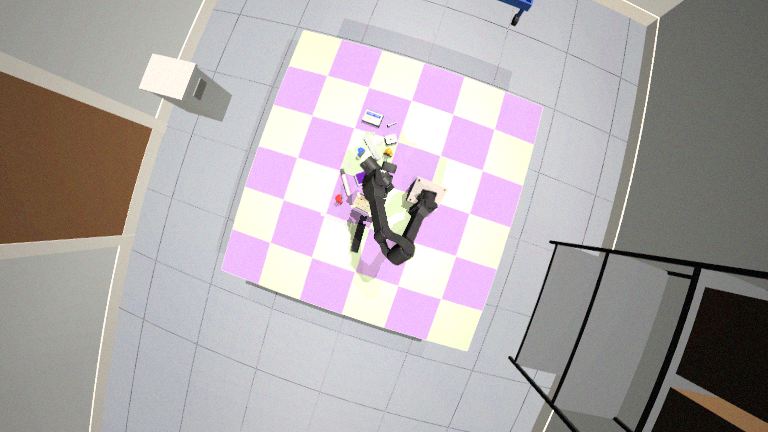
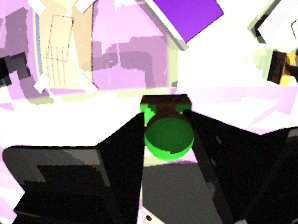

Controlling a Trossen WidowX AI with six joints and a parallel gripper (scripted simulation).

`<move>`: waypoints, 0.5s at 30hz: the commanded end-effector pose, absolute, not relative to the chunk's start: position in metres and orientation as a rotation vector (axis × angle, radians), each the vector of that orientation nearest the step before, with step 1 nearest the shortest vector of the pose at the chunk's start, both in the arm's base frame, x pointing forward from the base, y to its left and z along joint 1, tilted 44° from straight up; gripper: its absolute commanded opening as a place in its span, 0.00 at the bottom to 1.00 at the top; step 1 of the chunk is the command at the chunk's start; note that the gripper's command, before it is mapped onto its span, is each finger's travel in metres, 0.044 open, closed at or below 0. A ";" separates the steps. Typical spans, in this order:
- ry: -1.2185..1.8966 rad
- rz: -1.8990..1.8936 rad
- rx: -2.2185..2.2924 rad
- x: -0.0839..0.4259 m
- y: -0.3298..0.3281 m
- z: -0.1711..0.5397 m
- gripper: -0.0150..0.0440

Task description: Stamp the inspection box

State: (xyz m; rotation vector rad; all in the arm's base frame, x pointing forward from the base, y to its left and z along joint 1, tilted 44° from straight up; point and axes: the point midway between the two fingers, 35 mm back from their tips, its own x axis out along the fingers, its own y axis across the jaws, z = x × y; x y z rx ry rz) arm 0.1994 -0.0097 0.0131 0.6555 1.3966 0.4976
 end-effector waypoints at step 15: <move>1.392 0.493 0.645 0.199 -0.017 0.021 0.25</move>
